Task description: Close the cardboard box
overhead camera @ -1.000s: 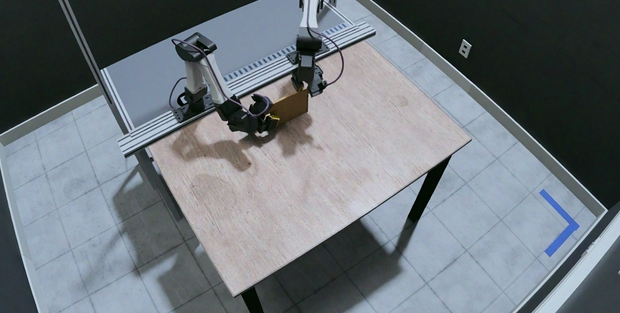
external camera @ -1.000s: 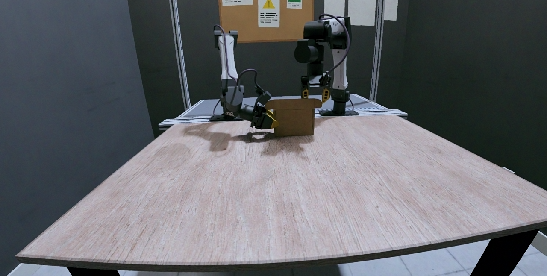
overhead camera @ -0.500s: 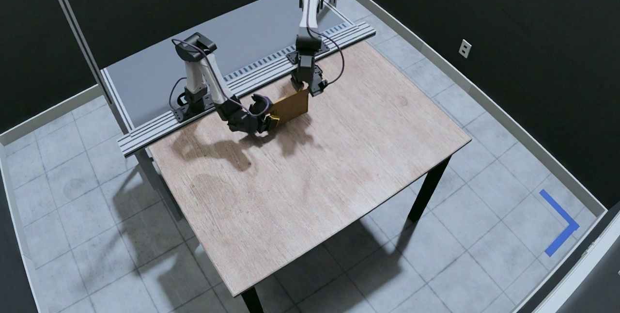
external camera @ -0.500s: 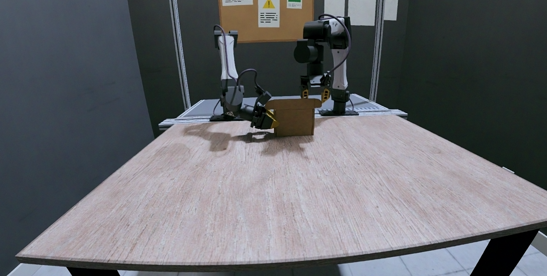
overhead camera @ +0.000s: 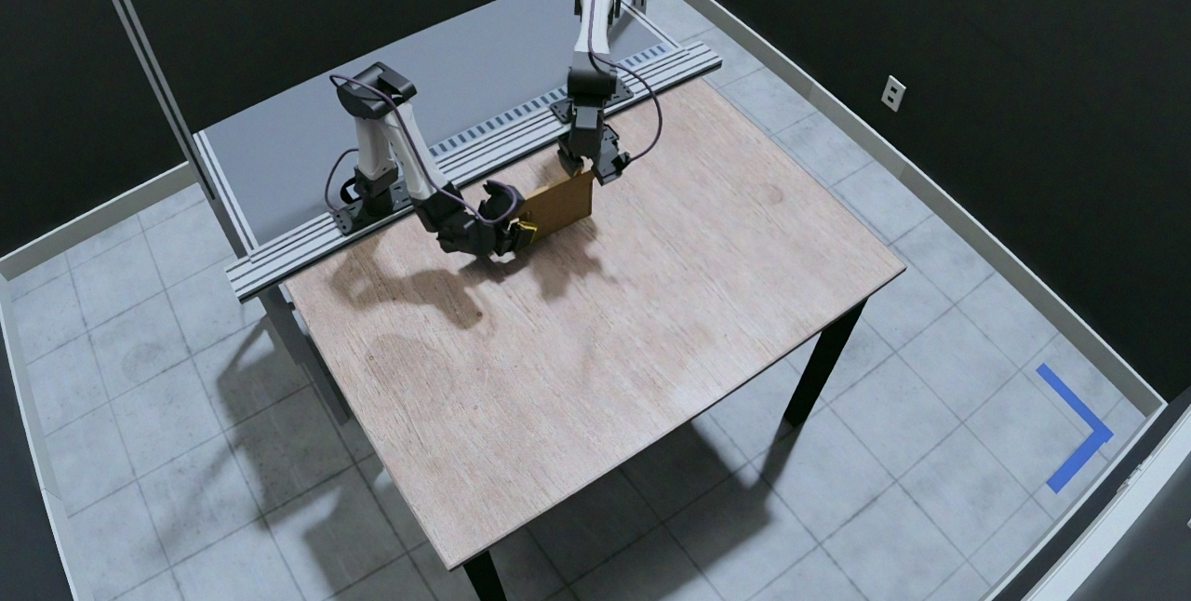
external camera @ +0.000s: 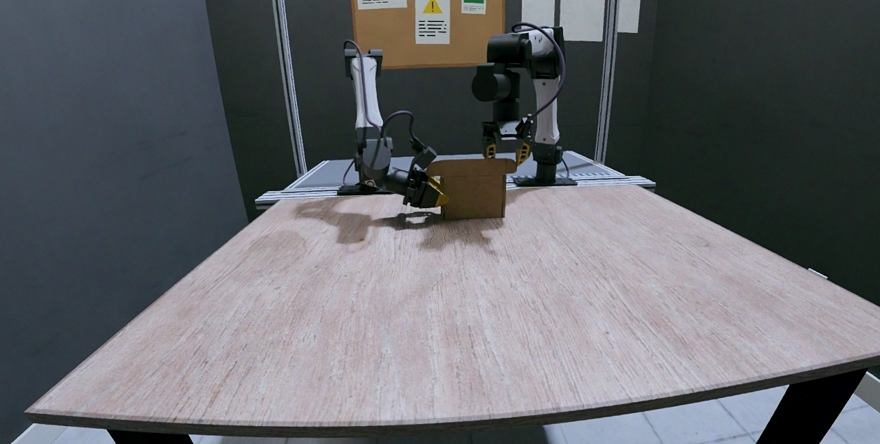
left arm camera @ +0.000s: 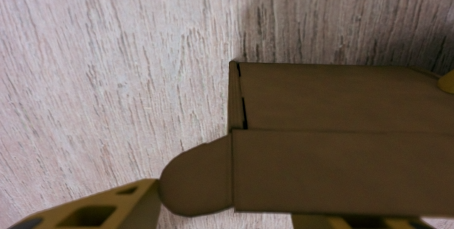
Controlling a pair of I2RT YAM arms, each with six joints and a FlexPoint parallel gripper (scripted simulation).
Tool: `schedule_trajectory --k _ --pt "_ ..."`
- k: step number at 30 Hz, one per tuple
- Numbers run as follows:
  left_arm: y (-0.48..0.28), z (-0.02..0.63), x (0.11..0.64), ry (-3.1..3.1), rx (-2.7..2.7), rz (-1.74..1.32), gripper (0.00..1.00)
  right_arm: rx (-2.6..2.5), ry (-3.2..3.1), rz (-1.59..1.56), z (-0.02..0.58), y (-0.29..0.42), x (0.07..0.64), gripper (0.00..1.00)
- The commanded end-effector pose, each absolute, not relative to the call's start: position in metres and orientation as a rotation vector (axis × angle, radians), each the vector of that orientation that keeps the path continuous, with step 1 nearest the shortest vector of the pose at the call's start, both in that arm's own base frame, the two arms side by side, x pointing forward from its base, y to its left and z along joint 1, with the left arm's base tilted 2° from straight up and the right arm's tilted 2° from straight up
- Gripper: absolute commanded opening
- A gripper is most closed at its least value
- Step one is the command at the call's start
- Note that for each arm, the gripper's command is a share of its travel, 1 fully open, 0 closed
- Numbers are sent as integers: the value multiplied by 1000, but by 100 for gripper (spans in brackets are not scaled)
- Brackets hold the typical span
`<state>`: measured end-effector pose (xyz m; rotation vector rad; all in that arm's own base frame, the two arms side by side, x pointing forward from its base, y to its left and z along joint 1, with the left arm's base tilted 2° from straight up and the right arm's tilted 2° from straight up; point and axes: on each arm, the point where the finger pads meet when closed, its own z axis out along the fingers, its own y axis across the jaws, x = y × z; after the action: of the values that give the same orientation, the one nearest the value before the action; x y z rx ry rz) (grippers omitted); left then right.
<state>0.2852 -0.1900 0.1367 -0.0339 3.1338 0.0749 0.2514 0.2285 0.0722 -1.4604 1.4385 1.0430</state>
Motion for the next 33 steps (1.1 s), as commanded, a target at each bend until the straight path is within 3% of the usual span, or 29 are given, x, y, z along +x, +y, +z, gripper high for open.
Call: schedule_trajectory --k 1,33 --pt "-201 142 284 3112 -49 15 55 -1465 1413 1030 76 230 254 45" --pt "-210 137 288 3114 -159 20 55 -1465 1413 1030 76 230 254 45"
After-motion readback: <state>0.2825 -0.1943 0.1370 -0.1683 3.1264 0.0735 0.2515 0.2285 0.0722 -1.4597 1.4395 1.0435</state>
